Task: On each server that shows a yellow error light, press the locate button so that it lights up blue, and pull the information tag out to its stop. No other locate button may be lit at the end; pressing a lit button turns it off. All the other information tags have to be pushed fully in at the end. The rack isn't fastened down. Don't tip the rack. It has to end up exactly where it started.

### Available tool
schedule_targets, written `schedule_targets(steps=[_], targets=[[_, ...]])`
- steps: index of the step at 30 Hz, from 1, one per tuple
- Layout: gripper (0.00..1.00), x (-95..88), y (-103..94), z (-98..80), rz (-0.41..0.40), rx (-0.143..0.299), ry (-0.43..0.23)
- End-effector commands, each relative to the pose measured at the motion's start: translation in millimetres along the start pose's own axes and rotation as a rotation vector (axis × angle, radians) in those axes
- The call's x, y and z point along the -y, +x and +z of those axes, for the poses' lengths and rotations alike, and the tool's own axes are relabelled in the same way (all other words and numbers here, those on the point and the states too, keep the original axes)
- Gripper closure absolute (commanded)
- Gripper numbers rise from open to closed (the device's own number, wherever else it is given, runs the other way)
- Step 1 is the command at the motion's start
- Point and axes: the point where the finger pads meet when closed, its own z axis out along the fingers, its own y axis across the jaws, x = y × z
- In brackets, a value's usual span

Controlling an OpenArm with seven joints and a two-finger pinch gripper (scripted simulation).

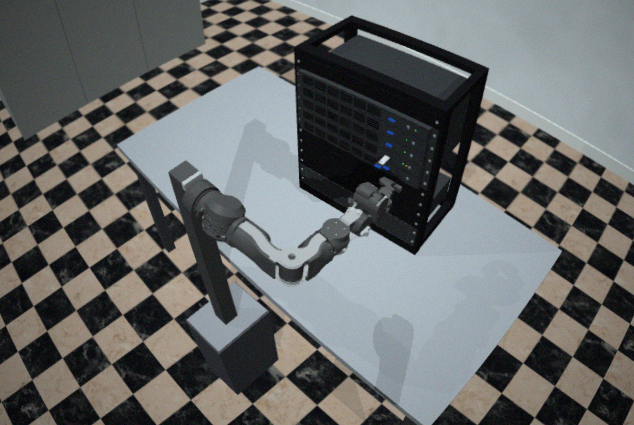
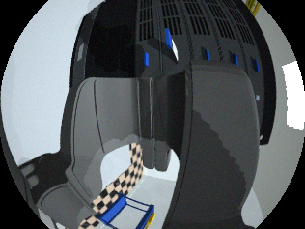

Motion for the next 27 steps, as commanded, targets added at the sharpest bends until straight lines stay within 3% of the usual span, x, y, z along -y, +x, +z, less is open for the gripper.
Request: schedule_targets(steps=[1, 3, 16, 27], targets=[[1.00, -1.1, 0.1, 4.8, -0.009, -0.002, 0.007], [1.00, -1.1, 0.1, 4.8, -0.009, -0.002, 0.007], [1.00, -0.1, -0.1, 63.1, -0.009, -0.002, 0.009], [1.00, 0.0, 0.2, 71.2, -0.008, -0.003, 0.009]])
